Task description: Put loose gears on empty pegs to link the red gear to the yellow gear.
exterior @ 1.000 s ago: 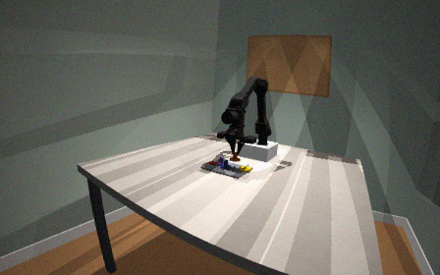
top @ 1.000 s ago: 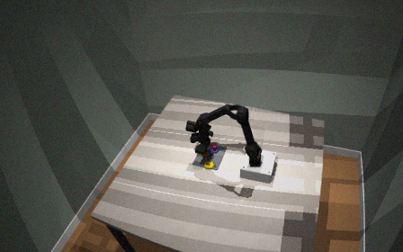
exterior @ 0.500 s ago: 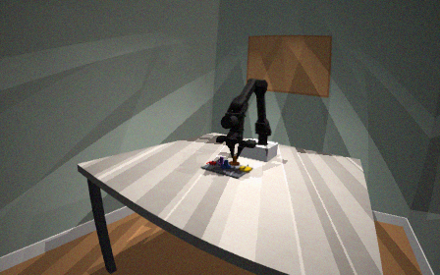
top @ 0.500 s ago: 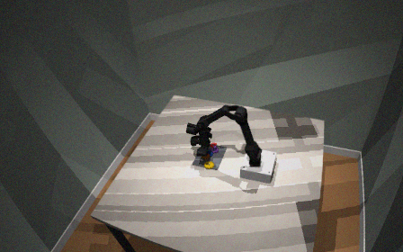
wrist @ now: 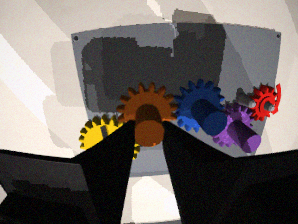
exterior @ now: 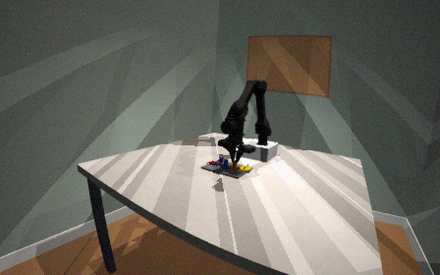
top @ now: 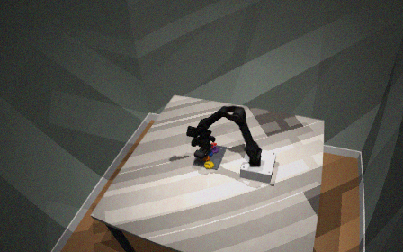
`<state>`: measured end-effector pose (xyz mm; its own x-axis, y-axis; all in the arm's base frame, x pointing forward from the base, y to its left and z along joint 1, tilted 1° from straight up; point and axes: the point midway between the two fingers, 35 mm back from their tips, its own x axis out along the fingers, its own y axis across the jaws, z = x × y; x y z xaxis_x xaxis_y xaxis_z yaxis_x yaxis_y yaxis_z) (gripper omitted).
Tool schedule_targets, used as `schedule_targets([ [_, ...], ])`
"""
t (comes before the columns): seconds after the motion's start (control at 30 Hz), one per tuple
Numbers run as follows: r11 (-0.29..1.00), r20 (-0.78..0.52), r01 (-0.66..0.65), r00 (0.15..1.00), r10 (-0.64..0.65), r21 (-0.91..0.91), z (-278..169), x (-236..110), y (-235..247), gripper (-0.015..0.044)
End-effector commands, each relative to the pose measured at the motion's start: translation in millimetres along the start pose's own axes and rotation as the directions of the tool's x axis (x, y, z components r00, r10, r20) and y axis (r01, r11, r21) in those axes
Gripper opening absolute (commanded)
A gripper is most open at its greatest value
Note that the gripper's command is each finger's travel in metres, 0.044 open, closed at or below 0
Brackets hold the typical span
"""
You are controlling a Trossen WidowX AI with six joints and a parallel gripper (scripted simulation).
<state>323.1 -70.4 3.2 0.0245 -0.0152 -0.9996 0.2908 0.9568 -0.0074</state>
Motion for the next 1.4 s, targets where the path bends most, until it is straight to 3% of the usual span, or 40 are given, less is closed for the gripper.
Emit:
schedule_targets([
  [0.0,0.997,0.0,-0.001,1.0,0.001,0.078,-0.6,0.5,-0.6,0.0],
  [0.77,0.955,-0.001,-0.001,1.0,0.001,-0.298,-0.7,5.9,-0.7,0.0],
  [1.1,0.977,0.0,-0.001,1.0,0.001,-0.212,0.1,8.3,0.3,0.0],
  [1.27,0.986,0.0,-0.001,1.0,0.001,-0.167,-0.1,6.0,0.1,0.0131],
  [1.37,0.992,0.0,-0.001,1.0,0.001,-0.122,-0.3,3.8,-0.1,0.014],
])
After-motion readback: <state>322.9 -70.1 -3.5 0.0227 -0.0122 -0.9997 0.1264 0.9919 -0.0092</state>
